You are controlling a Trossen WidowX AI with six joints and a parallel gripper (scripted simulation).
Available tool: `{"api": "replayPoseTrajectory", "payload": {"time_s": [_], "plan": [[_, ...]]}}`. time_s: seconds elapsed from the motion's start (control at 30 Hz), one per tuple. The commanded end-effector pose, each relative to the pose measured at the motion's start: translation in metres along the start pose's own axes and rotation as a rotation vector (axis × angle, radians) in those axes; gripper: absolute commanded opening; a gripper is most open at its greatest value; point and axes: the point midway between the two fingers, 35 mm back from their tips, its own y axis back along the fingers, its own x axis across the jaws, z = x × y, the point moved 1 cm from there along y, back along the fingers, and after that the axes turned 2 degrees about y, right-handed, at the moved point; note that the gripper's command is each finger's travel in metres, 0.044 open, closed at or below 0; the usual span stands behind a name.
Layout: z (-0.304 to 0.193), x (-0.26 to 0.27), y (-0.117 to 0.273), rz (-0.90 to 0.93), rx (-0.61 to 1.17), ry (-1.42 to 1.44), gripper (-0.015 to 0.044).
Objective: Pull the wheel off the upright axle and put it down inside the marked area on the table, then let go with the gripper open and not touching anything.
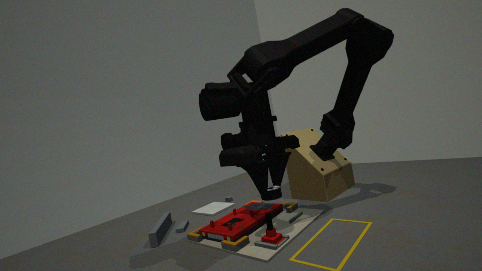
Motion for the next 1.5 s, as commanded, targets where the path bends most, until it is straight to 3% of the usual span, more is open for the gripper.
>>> {"api": "replayPoseTrajectory", "payload": {"time_s": [0.0, 1.13, 1.47], "plan": [[-0.01, -0.004, 0.002, 0.002, 0.001, -0.003, 0.0], [-0.087, -0.046, 0.007, 0.003, 0.001, 0.001, 0.0], [-0.09, -0.048, -0.005, 0.004, 0.002, 0.002, 0.0]]}}
